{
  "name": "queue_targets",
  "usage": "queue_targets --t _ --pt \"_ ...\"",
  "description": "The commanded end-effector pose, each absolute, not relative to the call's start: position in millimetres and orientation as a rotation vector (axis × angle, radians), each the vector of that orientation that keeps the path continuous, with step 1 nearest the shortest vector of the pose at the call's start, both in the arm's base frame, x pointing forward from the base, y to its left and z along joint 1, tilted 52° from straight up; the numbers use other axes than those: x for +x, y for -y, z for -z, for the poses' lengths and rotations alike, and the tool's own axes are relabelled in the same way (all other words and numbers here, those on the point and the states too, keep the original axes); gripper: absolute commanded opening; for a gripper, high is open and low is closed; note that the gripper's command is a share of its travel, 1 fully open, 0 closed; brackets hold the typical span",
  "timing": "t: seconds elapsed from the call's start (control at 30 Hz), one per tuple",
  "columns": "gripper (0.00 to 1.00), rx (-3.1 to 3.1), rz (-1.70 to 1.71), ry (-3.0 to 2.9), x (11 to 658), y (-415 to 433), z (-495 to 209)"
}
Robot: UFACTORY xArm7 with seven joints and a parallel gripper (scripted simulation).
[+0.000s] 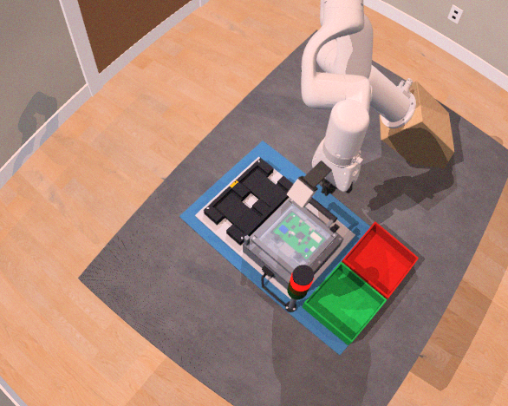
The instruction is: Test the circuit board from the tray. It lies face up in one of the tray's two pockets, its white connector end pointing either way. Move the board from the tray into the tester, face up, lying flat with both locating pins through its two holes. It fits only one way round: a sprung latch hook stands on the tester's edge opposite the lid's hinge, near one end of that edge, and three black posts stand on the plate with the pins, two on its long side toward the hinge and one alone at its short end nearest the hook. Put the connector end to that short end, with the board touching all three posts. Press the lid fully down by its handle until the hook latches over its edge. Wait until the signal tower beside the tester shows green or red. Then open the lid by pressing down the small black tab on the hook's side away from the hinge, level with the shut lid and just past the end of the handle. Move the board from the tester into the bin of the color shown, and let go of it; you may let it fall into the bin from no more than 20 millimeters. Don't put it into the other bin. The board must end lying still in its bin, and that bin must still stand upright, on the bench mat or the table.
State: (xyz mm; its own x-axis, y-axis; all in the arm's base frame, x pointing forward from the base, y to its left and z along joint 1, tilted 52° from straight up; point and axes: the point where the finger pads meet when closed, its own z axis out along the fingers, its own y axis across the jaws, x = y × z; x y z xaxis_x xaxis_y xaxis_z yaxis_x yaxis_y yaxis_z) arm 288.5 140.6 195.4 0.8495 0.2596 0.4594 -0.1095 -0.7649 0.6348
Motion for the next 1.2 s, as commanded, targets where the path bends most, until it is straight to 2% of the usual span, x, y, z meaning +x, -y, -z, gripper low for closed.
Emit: queue_targets --t 0.0,1.17 --pt "0.00 2.341 -0.710 -0.111 289 -142 -196" --pt "0.00 2.341 -0.710 -0.111 296 -190 -156"
